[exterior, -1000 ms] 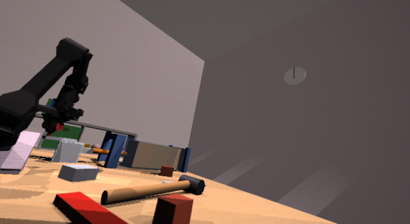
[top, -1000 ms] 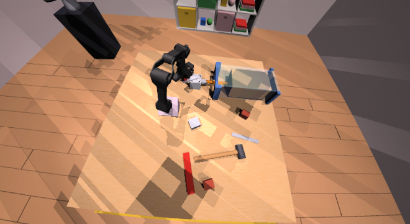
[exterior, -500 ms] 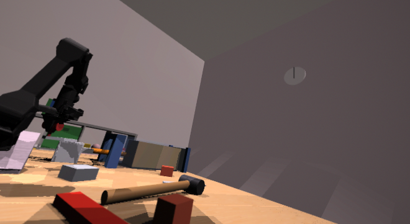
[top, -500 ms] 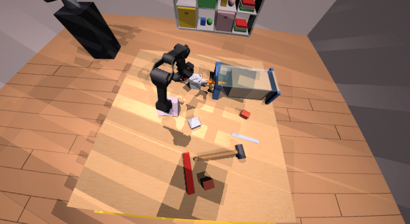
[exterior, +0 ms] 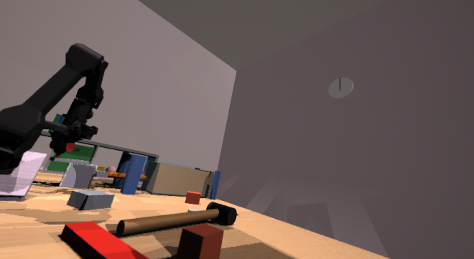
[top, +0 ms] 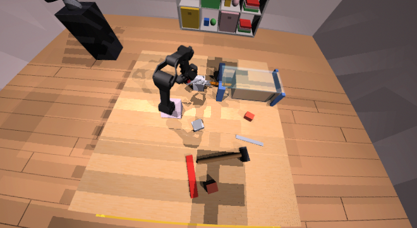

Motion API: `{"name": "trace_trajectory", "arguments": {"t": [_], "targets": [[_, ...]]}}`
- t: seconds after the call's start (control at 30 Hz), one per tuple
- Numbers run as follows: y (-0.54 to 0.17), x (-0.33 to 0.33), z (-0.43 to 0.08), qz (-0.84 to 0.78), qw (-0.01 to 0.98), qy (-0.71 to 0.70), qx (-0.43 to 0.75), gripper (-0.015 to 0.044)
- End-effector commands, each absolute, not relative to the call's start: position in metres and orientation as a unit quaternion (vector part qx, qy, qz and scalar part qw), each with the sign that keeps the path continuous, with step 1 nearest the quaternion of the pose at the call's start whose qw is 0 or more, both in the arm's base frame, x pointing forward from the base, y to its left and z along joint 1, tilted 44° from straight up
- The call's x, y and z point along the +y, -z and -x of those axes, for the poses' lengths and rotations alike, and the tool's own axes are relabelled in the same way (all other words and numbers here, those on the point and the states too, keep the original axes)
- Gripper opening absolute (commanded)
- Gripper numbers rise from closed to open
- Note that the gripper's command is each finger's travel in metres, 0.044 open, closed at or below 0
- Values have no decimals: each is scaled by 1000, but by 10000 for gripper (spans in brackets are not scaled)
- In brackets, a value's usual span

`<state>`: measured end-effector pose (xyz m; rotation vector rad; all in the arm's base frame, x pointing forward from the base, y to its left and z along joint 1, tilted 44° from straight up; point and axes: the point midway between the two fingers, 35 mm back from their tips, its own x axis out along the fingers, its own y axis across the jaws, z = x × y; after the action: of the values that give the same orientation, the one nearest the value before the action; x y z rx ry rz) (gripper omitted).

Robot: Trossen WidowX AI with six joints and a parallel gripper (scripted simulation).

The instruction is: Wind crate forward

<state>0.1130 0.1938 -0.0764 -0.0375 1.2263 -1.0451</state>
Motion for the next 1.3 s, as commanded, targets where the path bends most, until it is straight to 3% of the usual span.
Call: {"name": "trace_trajectory", "arguments": {"t": [0.0, 1.27], "targets": [[74, 186, -117, 20, 695, 470, 544, 0], [54, 163, -149, 21, 695, 471, 542, 0]]}}
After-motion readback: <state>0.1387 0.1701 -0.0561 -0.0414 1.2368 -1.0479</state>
